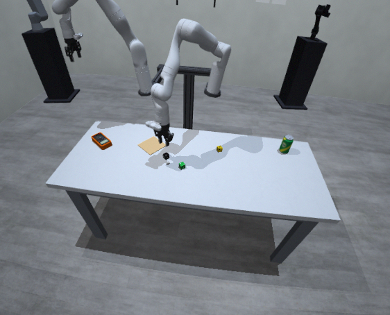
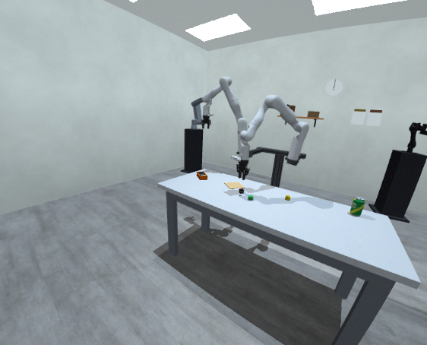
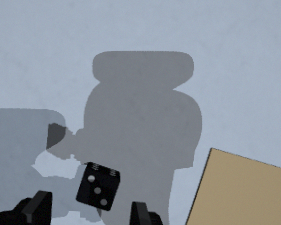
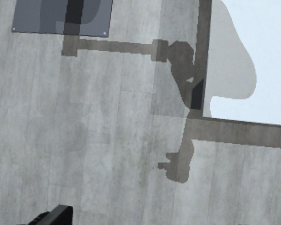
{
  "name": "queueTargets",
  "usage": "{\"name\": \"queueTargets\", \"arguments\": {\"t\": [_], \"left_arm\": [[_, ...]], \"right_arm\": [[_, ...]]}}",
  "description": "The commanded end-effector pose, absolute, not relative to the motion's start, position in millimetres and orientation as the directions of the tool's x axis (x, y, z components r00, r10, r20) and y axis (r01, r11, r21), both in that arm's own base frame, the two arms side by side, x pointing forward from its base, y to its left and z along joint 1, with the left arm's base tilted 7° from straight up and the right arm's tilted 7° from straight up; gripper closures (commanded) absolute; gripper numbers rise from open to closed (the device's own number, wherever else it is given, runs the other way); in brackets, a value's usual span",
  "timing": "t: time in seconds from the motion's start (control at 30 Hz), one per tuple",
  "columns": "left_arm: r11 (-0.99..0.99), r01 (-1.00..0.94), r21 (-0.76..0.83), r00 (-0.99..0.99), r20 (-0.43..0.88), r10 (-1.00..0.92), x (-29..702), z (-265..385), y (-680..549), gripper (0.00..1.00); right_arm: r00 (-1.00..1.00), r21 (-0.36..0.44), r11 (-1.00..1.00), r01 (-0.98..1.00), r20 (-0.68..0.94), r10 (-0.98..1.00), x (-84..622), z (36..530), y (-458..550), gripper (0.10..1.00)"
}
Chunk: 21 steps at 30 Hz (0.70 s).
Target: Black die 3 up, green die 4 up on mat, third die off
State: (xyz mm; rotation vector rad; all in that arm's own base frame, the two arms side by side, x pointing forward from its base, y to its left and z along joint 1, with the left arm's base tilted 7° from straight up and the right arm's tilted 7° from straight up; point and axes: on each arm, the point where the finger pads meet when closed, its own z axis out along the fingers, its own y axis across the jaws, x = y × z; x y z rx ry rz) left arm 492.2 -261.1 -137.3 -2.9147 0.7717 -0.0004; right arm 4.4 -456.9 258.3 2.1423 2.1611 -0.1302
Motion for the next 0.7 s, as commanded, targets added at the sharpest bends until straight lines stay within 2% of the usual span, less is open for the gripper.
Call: {"name": "queueTargets", "arguments": {"t": [0.0, 0.43, 0.47, 0.67], "left_arm": [[-0.862, -0.493, -0.122, 0.870, -0.038, -0.492, 493.2, -135.8, -261.9, 0.485], [-0.862, -0.493, -0.121, 0.870, -0.046, -0.491, 493.3, -135.3, -262.1, 0.485], [-0.862, -0.493, -0.121, 0.870, -0.046, -0.491, 493.3, -135.3, -262.1, 0.001], [-0.862, -0.493, -0.121, 0.870, -0.046, -0.491, 493.3, -135.3, -262.1, 0.001]], "right_arm": [[-0.008, 0.007, 0.009, 1.000, -0.130, 0.992, 4.4, 259.0, -457.2, 0.099], [-0.008, 0.007, 0.009, 1.000, -0.130, 0.992, 4.4, 259.0, -457.2, 0.099], [-0.008, 0.007, 0.009, 1.000, -0.130, 0.992, 4.4, 259.0, -457.2, 0.099], [-0.008, 0.007, 0.009, 1.000, -0.130, 0.992, 4.4, 259.0, -457.2, 0.099]]}}
